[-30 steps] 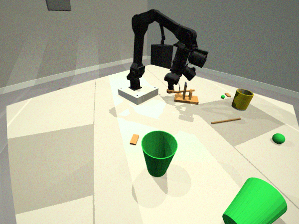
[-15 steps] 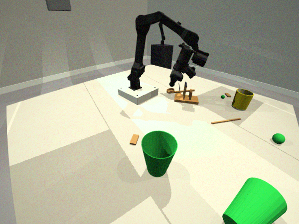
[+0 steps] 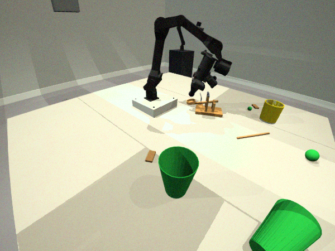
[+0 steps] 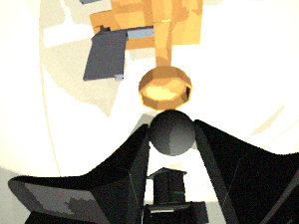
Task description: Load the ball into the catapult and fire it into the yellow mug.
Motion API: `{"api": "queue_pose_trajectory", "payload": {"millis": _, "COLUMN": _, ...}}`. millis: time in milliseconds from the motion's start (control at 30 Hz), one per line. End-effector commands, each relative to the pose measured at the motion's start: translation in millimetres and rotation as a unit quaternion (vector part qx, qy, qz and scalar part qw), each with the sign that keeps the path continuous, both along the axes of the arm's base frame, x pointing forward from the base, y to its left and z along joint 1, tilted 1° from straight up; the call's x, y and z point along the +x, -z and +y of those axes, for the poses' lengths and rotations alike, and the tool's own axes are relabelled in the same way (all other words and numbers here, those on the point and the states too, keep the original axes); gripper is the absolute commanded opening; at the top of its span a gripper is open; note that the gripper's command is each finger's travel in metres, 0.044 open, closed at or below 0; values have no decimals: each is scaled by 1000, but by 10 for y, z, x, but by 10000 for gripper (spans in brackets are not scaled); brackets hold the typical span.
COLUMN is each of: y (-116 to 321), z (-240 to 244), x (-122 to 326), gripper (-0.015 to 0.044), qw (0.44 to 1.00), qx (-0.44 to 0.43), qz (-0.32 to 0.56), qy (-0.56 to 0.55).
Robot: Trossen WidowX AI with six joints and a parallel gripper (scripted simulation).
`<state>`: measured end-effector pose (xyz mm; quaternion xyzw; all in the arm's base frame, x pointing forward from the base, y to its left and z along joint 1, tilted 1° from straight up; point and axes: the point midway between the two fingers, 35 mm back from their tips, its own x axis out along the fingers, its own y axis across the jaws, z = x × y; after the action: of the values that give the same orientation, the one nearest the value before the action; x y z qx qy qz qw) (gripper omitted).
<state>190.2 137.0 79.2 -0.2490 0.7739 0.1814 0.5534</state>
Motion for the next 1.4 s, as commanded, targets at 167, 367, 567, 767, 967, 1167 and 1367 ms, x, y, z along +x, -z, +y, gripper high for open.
{"api": "queue_pose_trajectory", "payload": {"millis": 167, "y": 124, "z": -3, "x": -22, "gripper": 0, "qw": 1000, "qx": -5, "qz": 6, "qy": 1}}
{"api": "queue_pose_trajectory", "payload": {"millis": 367, "y": 211, "z": -5, "x": -21, "gripper": 0, "qw": 1000, "qx": -5, "qz": 6, "qy": 1}}
{"api": "queue_pose_trajectory", "payload": {"millis": 567, "y": 180, "z": 6, "x": -7, "gripper": 0, "qw": 1000, "qx": -1, "qz": 1, "qy": -1}}
{"api": "queue_pose_trajectory", "payload": {"millis": 767, "y": 180, "z": 6, "x": -7, "gripper": 79, "qw": 1000, "qx": -1, "qz": 1, "qy": -1}}
{"api": "queue_pose_trajectory", "payload": {"millis": 967, "y": 180, "z": 6, "x": -7, "gripper": 236, "qw": 1000, "qx": -1, "qz": 1, "qy": -1}}
{"api": "queue_pose_trajectory", "payload": {"millis": 1167, "y": -658, "z": 5, "x": -3, "gripper": 394, "qw": 998, "qx": 36, "qz": -51, "qy": 0}}
{"api": "queue_pose_trajectory", "payload": {"millis": 1367, "y": -687, "z": 52, "x": 64, "gripper": 440, "qw": 997, "qx": 44, "qz": -61, "qy": -1}}
